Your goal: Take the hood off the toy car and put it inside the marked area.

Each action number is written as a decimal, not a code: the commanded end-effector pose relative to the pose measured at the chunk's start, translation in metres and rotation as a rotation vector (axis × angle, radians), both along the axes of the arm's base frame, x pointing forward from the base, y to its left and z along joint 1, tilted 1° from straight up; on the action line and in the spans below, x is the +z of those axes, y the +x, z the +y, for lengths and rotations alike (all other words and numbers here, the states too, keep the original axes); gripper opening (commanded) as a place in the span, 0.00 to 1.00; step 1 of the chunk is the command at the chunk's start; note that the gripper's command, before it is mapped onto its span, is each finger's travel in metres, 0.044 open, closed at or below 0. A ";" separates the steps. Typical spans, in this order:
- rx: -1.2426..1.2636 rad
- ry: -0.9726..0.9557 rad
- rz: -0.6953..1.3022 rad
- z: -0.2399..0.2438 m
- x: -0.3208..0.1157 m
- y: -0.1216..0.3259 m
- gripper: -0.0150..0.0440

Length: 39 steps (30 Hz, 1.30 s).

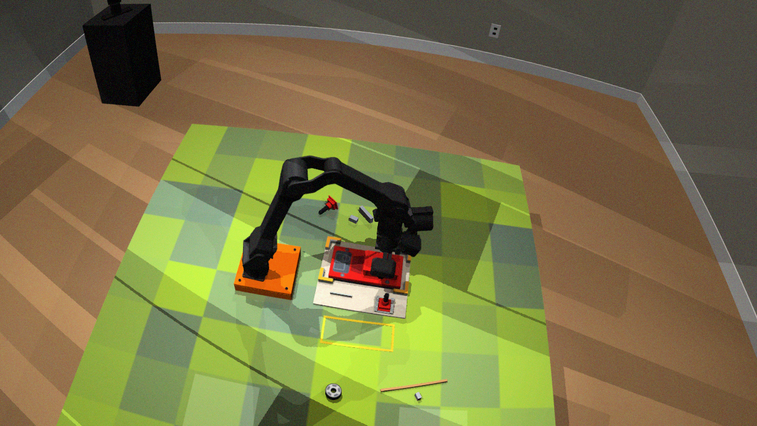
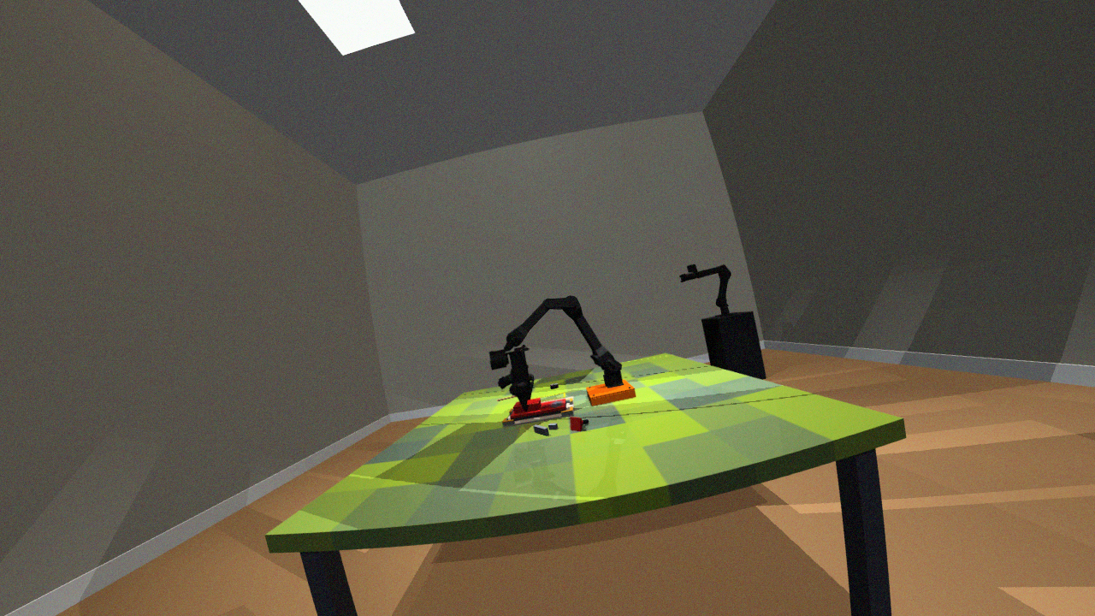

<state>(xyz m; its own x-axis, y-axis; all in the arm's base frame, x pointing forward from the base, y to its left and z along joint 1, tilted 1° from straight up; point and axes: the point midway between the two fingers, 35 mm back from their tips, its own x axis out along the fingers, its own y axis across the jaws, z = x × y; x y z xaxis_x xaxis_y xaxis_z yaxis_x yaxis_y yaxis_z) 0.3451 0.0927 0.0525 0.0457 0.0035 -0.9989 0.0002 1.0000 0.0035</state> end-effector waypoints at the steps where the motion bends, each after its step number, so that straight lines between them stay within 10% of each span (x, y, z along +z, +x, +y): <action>1: 0.005 0.003 0.008 0.000 -0.004 -0.002 1.00; 9: 0.005 0.003 0.008 0.000 -0.007 -0.002 1.00; 22: 0.000 0.000 0.001 0.000 -0.004 0.000 0.72; 32: 0.000 0.000 0.001 0.000 0.001 0.000 0.28; 39: 0.000 0.000 0.001 0.000 0.005 0.000 0.25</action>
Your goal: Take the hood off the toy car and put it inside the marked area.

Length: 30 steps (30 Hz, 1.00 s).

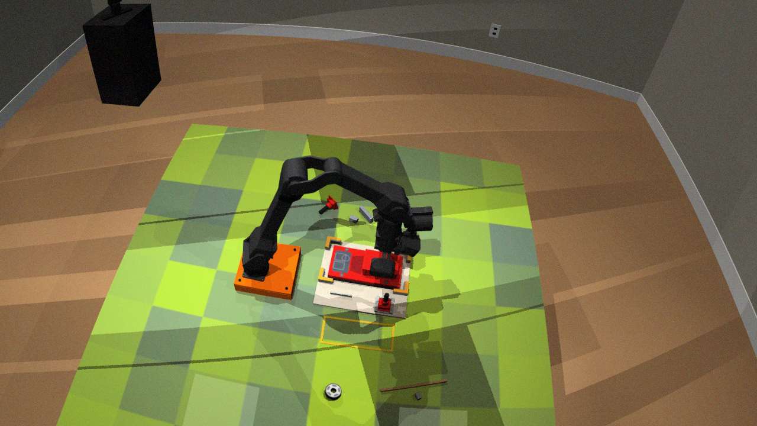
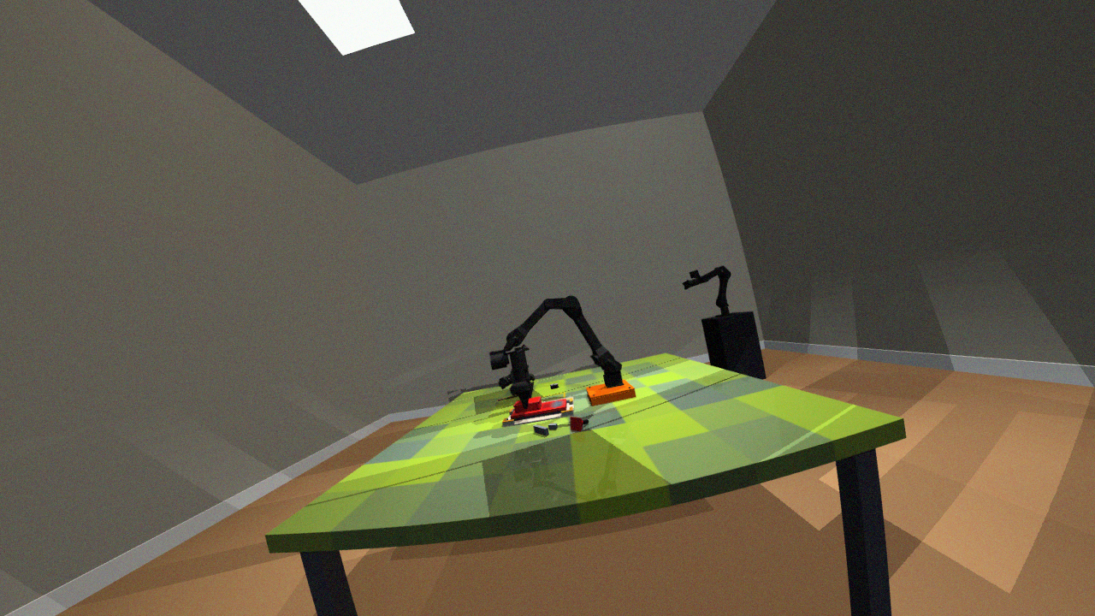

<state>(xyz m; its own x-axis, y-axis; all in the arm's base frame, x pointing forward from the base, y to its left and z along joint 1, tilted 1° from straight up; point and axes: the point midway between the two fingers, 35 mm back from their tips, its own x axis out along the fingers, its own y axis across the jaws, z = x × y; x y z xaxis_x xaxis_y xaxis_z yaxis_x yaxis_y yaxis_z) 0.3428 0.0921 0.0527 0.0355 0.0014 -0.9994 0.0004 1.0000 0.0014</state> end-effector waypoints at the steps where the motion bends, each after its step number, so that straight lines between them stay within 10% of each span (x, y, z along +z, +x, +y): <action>1: 0.000 0.002 -0.009 0.001 0.006 0.002 0.25; 30: 0.000 0.002 -0.009 0.000 0.024 0.001 0.25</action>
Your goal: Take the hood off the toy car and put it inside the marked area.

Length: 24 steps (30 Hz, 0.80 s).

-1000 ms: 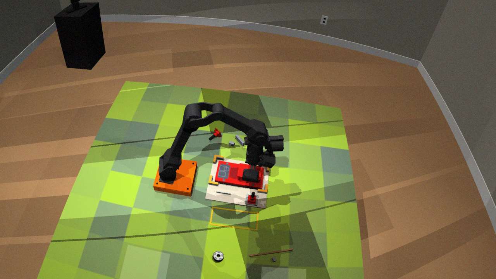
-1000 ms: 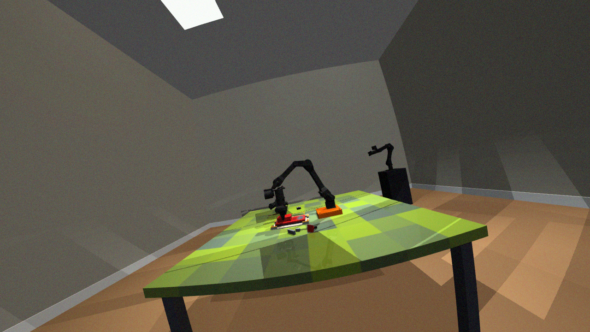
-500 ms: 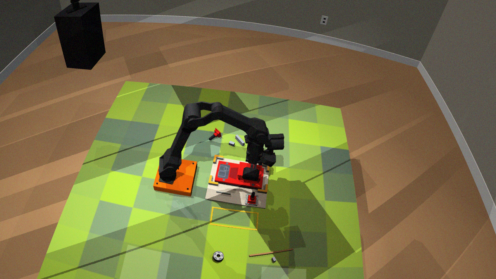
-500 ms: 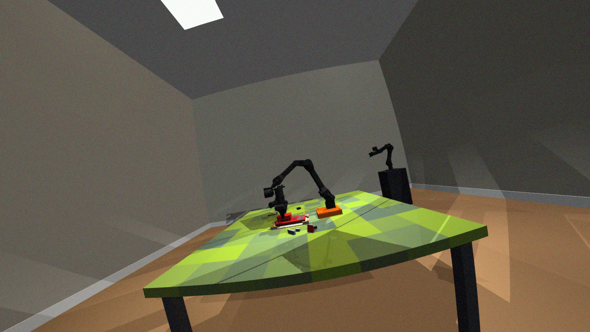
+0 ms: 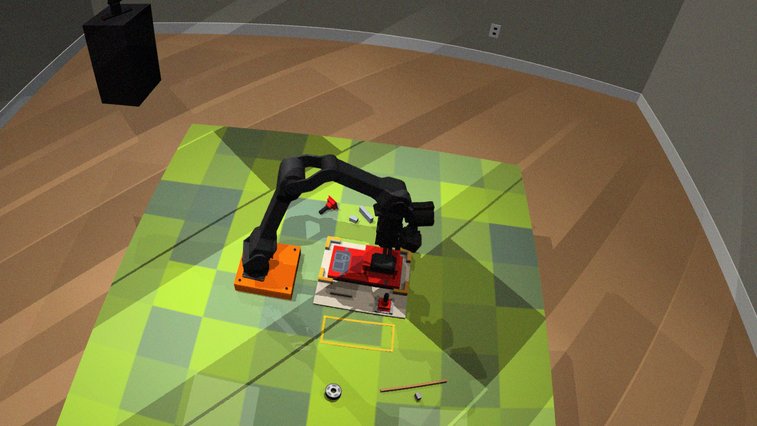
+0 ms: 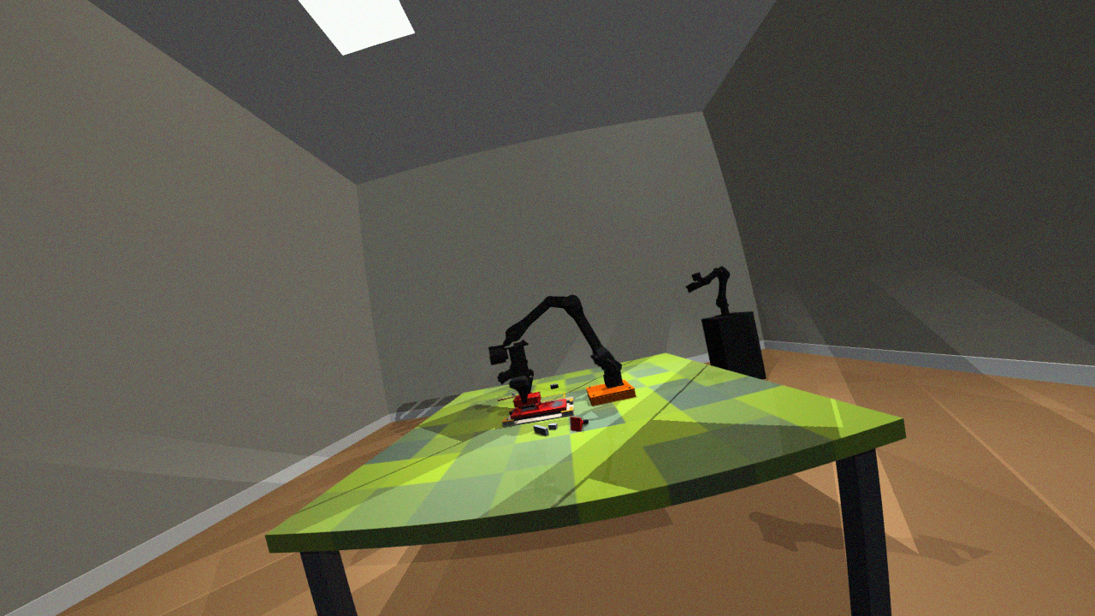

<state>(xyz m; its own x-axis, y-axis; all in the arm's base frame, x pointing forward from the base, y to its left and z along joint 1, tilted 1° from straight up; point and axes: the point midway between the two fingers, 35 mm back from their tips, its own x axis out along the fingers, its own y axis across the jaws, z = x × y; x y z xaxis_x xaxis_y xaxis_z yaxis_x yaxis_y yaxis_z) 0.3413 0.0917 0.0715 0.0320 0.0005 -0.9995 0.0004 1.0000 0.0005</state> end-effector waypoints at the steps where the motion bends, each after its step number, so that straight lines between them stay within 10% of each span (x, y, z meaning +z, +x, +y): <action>1: 0.000 0.003 -0.012 0.001 0.006 0.003 0.25; 24: 0.000 -0.001 -0.003 -0.029 0.043 0.004 0.25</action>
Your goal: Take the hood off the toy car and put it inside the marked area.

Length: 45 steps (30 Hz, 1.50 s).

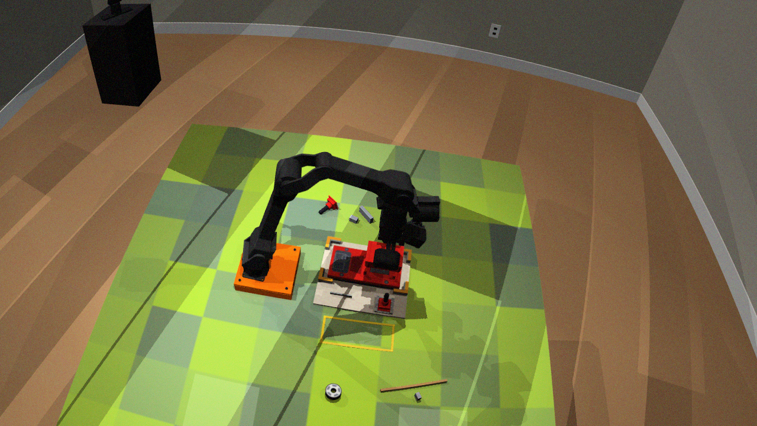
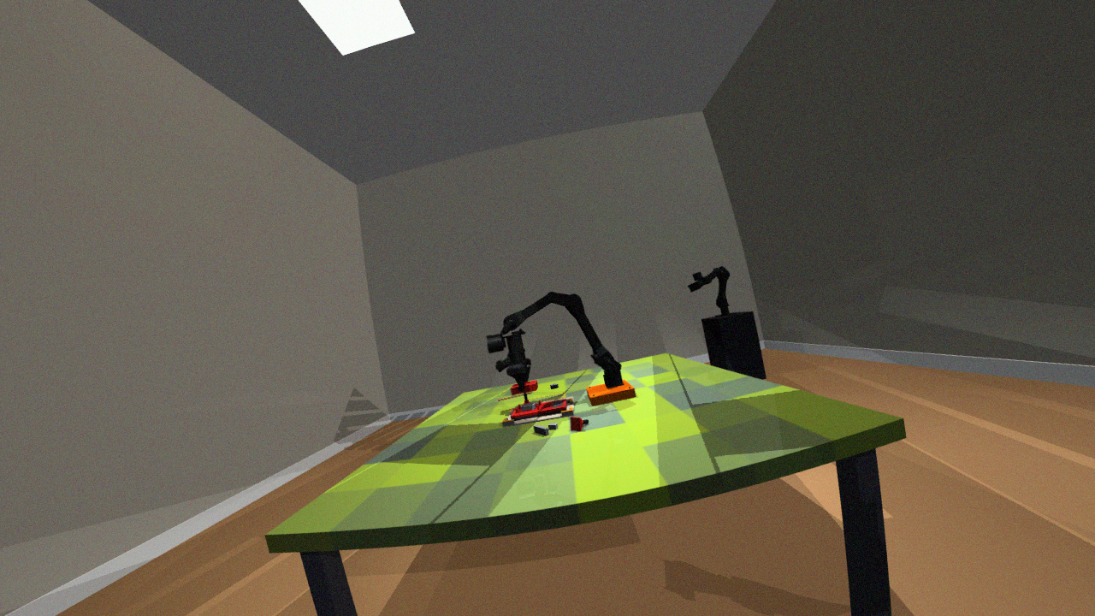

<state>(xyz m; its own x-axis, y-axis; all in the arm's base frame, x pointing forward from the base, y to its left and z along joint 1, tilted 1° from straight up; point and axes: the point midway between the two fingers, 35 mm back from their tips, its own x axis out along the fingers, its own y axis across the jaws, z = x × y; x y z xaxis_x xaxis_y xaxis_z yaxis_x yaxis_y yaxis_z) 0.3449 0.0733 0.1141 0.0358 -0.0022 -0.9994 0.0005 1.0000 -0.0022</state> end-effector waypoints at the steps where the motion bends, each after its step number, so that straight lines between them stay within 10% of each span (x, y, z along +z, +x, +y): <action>1: 0.000 0.002 0.000 -0.015 0.000 0.000 0.25; 45: 0.000 -0.012 -0.006 -0.192 0.006 -0.036 0.25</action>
<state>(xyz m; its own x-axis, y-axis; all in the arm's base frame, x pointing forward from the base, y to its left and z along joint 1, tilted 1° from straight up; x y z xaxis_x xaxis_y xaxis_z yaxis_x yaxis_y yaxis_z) 0.3111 -0.1177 0.1197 0.0389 -0.0183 -0.9991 0.0111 0.9998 -0.0179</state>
